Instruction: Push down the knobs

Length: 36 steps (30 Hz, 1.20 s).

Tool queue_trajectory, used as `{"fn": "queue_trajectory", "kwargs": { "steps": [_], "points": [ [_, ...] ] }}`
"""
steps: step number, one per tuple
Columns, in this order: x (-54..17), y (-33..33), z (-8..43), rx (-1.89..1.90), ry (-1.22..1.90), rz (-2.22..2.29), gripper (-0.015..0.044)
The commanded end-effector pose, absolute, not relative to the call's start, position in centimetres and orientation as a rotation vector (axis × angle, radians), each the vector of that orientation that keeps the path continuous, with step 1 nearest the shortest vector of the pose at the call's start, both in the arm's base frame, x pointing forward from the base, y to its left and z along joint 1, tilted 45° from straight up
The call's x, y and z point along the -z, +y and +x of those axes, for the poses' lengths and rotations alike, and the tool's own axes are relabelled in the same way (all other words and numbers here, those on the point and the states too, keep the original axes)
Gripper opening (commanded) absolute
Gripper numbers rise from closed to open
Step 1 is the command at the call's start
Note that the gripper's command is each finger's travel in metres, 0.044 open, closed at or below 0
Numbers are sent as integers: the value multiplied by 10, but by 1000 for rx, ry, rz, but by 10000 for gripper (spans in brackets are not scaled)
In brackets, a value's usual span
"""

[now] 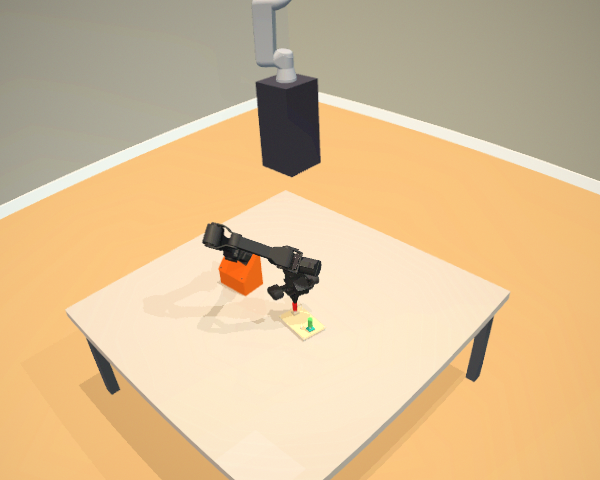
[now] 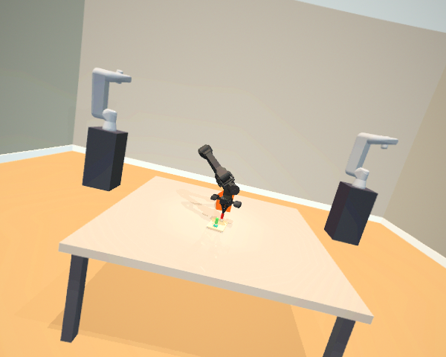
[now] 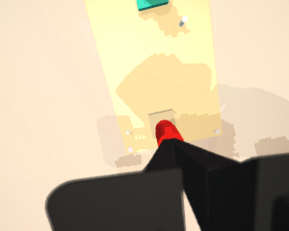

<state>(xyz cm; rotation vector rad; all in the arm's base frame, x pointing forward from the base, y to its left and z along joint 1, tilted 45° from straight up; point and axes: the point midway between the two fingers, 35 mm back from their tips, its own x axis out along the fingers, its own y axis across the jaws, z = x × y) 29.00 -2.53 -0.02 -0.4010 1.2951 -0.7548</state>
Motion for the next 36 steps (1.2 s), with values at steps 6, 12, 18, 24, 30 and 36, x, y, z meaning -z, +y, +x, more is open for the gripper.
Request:
{"fn": "queue_trajectory", "kwargs": {
  "steps": [6, 12, 18, 24, 30, 36],
  "points": [
    [3, -31, 291, 766, 1295, -398, 0],
    [3, -31, 291, 766, 1295, -398, 0],
    [5, -32, 291, 766, 1295, -398, 0],
    [5, -32, 291, 766, 1295, -398, 0],
    [6, -33, 291, 766, 1295, -398, 0],
    [6, -34, 291, 766, 1295, -398, 0]
  ]
}}
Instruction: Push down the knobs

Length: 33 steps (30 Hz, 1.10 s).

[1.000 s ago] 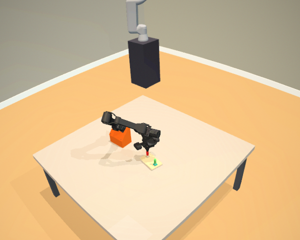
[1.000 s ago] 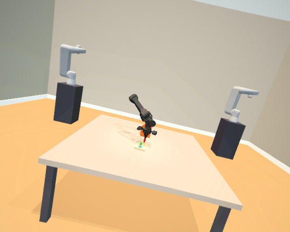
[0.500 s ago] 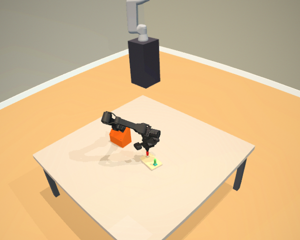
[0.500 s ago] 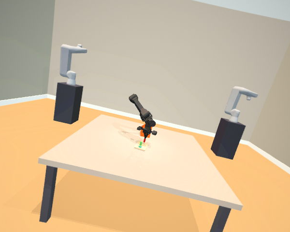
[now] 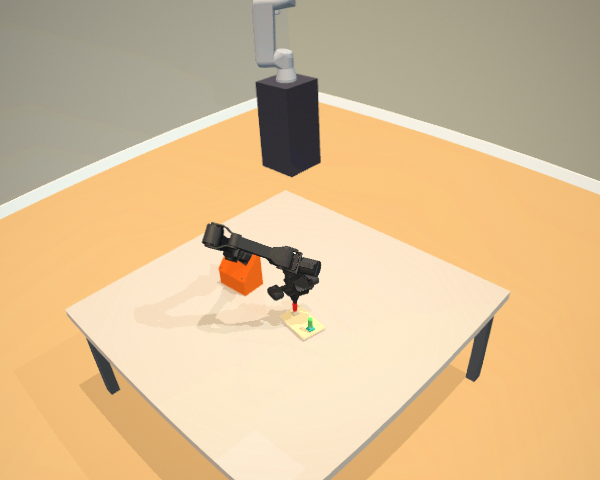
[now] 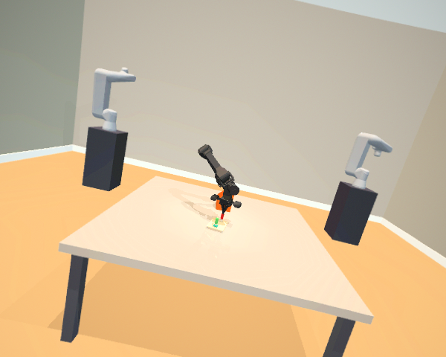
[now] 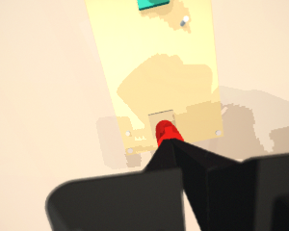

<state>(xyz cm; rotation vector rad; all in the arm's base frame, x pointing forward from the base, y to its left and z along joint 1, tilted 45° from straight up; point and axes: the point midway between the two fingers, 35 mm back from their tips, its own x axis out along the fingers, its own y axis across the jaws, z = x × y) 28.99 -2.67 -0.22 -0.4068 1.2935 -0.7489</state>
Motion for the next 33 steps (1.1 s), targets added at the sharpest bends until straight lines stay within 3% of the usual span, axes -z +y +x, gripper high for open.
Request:
{"fn": "queue_trajectory", "kwargs": {
  "steps": [1, 33],
  "points": [
    [6, -34, 291, 766, 1295, -398, 0],
    [8, -35, 291, 766, 1295, -398, 0]
  ]
}}
